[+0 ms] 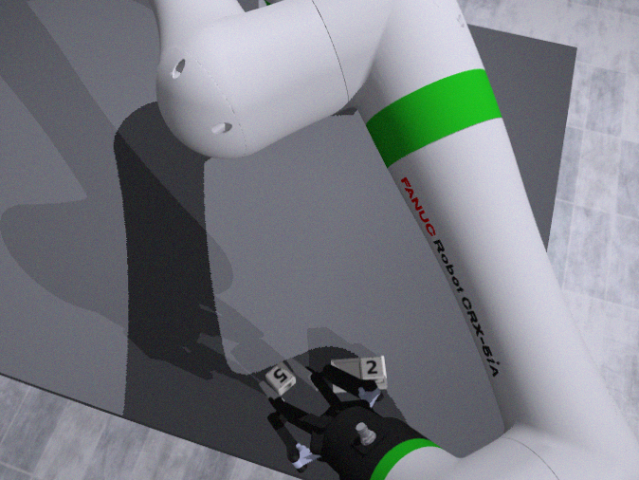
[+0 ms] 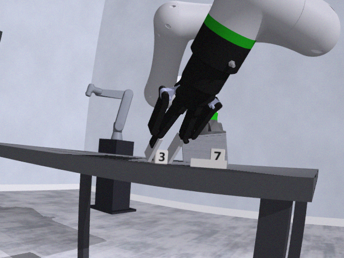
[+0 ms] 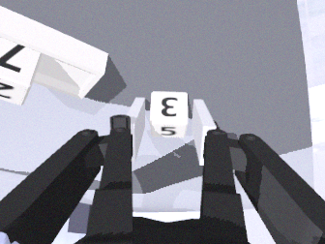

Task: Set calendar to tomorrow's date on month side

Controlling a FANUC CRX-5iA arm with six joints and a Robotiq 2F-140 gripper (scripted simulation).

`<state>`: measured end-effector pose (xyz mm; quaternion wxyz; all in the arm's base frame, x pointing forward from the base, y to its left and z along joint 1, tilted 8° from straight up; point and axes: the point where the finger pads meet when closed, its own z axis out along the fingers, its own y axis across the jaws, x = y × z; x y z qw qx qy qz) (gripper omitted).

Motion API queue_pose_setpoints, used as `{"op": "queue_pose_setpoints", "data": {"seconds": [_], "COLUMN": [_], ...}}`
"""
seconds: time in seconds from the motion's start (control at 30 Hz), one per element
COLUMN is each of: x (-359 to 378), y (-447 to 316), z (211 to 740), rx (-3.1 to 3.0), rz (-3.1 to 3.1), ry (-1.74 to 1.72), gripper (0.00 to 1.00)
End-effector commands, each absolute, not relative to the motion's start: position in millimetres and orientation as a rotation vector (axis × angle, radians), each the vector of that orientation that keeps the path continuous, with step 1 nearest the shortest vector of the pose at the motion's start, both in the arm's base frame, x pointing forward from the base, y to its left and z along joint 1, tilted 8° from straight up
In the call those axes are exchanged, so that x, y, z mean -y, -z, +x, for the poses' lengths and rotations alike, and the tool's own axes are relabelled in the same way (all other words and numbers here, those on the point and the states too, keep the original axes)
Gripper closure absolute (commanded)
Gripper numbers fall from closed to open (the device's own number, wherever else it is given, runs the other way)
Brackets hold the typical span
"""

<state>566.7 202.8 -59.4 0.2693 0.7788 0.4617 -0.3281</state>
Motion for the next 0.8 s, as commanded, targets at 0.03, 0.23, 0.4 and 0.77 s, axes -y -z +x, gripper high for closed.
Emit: {"op": "queue_pose_setpoints", "data": {"seconds": [0.03, 0.23, 0.4, 0.77], "x": [-202.9, -202.9, -202.9, -202.9], "y": [59.2, 59.2, 59.2, 59.2], "z": [566.8, 566.8, 566.8, 566.8], "rx": [-1.245, -1.245, -1.245, -1.245], "rz": [2.100, 2.100, 2.100, 2.100], "ry": [0.884, 0.884, 0.884, 0.884], "gripper": [0.65, 0.65, 0.76, 0.76]}}
